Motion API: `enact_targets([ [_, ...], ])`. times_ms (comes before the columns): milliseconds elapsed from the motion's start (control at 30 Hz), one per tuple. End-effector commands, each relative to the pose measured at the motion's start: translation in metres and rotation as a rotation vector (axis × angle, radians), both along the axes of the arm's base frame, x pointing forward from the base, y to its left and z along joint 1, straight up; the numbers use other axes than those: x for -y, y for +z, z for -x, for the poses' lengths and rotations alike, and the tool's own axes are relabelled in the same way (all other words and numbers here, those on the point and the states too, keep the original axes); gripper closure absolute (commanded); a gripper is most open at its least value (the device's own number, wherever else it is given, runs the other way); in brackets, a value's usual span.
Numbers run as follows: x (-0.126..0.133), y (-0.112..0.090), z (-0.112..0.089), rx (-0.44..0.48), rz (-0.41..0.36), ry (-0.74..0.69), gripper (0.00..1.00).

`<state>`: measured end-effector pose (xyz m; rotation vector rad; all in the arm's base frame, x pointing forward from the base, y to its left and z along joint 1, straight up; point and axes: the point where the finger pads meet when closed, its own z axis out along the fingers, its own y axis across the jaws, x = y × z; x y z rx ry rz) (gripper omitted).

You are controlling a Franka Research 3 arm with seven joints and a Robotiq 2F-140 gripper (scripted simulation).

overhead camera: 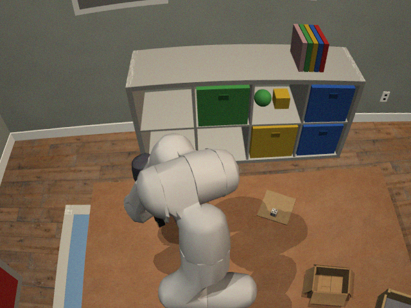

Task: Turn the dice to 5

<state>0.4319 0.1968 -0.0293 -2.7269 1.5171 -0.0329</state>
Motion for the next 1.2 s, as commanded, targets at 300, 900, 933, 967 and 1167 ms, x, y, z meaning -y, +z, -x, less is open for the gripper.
enact_targets([
  [300, 0.004, 0.06, 0.007, -0.026, 0.007, 0.019, 0.79],
  [900, 0.003, 0.059, 0.006, -0.027, 0.001, -0.227, 0.79],
  [933, 0.003, 0.059, 0.006, -0.027, 0.001, -0.245, 0.79],
  [967, 0.003, 0.059, 0.006, -0.027, 0.001, -0.264, 0.79],
  [1167, 0.002, 0.058, 0.006, -0.028, -0.001, -0.358, 0.79],
])
